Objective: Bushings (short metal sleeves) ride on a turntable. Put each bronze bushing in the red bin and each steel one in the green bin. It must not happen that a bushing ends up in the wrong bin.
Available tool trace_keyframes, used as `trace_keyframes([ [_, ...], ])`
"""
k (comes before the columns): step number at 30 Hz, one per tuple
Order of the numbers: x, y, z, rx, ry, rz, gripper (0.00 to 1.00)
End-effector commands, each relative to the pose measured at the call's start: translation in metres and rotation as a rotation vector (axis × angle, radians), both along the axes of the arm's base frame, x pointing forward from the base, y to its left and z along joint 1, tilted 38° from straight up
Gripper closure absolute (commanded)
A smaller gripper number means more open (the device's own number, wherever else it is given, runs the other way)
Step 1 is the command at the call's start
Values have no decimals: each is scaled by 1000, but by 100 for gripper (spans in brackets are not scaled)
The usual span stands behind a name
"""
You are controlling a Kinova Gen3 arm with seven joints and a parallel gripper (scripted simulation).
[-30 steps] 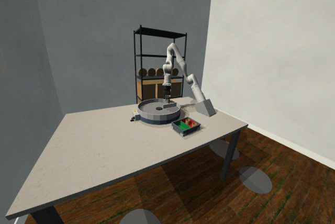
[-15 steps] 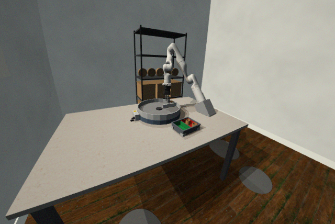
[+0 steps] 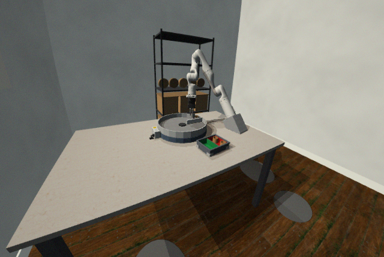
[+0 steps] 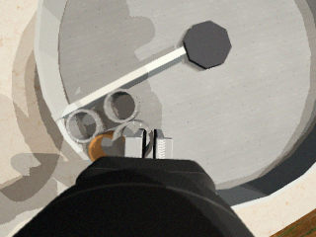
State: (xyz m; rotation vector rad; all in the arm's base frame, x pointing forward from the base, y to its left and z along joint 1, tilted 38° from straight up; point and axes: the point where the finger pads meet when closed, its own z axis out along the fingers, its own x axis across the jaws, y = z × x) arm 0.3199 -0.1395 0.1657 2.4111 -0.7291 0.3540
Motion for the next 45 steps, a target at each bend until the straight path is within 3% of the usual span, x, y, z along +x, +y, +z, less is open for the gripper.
trace_keyframes([
  [1,0,3,2,1,1,2,100],
  [45,-1,10,11,1,4,5,100],
])
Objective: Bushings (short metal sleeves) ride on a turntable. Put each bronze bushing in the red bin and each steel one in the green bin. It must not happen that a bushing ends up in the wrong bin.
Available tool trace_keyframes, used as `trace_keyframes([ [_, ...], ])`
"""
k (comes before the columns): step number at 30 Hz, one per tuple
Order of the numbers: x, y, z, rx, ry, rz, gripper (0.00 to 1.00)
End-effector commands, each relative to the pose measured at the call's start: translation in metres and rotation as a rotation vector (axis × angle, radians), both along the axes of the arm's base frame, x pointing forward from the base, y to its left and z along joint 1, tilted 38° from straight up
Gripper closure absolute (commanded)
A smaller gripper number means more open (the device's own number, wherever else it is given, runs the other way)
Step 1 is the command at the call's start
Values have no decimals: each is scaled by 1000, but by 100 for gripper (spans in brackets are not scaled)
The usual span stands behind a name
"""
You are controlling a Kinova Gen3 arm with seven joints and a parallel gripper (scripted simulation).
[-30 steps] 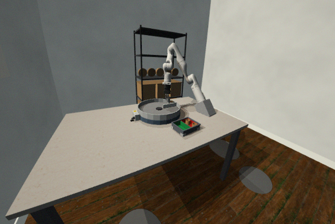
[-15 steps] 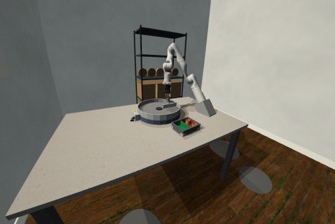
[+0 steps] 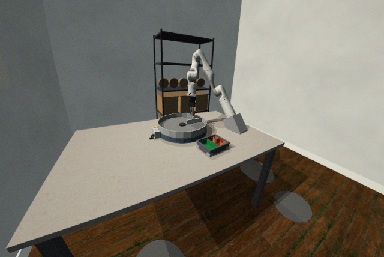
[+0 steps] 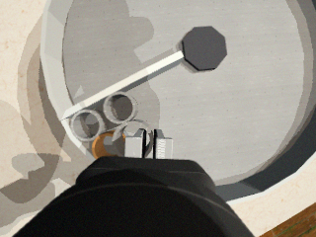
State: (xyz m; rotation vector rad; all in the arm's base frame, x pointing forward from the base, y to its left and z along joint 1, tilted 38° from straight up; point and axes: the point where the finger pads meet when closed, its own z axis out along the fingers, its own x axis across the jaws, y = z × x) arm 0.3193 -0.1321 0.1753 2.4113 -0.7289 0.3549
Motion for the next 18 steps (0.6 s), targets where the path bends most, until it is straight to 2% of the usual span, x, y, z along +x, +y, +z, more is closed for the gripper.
trace_keyframes([
  [1,0,3,4,0,0,1,100],
  [5,-1,13,17,1,2,3,100],
  [8,-1,13,17,1,2,3,100],
  [13,-3,27,34,1,5,4,100],
  [18,-3,27,34,1,5,4,100],
])
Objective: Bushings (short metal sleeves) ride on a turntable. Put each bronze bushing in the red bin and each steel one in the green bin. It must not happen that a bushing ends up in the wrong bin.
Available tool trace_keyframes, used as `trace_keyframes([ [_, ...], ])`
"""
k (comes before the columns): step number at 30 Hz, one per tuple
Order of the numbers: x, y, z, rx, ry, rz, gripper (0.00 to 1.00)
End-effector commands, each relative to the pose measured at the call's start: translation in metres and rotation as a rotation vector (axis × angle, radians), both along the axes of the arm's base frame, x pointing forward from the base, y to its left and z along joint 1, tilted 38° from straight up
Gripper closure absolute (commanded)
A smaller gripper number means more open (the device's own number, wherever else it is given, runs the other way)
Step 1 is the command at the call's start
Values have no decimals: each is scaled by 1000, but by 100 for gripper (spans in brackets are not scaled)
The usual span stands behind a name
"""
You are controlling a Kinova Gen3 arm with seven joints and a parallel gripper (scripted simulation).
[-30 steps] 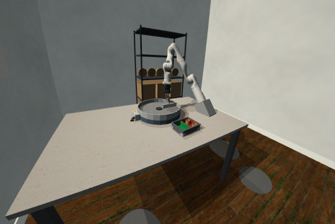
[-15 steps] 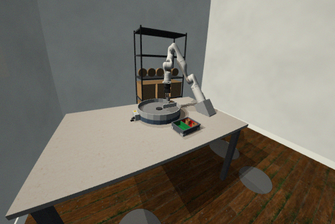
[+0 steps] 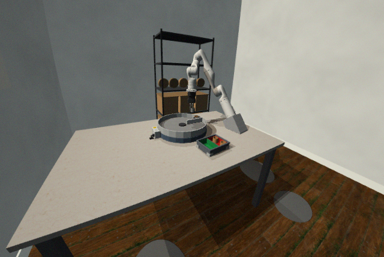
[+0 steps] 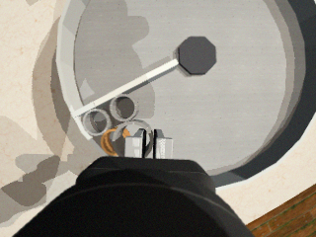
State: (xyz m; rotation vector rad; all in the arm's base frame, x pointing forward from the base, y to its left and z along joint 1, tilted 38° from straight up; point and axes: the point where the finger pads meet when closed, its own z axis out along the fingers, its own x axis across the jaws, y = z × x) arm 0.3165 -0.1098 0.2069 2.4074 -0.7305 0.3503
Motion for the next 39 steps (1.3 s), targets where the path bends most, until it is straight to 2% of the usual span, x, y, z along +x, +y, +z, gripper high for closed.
trace_keyframes([
  [1,0,4,3,4,1,8,100],
  [7,0,4,3,4,1,8,100],
  [12,18,44,-28,-4,41,63,100],
  [17,18,44,-28,-4,41,63,100],
  [22,35,87,-59,-9,87,123,100],
  [26,35,87,-59,-9,88,123,100],
  [29,45,112,-77,-13,115,159,100],
  [31,45,112,-77,-13,115,159,100],
  [33,52,129,-89,-15,134,183,100],
  [36,52,129,-89,-15,134,183,100],
  [39,62,155,-107,-18,162,219,100],
])
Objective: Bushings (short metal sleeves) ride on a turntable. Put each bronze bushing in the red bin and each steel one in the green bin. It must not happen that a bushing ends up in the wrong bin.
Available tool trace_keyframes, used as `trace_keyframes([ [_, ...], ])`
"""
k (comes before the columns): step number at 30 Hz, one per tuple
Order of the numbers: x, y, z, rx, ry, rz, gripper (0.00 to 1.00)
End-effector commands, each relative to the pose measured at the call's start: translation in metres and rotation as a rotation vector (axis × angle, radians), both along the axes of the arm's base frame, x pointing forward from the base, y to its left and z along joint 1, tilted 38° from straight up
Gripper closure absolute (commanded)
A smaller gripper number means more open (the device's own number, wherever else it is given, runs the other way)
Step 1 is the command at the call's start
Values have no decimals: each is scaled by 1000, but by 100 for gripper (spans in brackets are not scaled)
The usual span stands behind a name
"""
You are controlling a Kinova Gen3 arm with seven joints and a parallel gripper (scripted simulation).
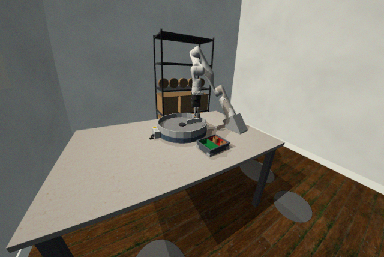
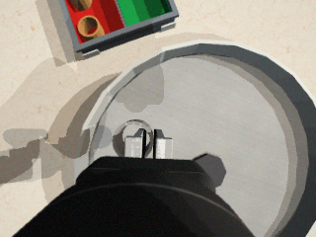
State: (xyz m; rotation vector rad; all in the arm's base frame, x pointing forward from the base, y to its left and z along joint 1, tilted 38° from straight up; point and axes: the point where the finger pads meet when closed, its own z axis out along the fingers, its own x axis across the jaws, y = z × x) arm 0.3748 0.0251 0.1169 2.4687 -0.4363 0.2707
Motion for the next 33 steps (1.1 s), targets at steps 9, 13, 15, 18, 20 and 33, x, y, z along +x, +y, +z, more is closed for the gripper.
trace_keyframes([
  [9,17,54,-42,-11,67,72,100],
  [13,28,79,-60,-15,95,108,100],
  [15,28,79,-60,-15,95,108,100],
  [18,38,105,-78,-19,123,144,100],
  [20,44,122,-90,-21,141,168,100],
  [33,61,165,-121,-27,187,228,100],
])
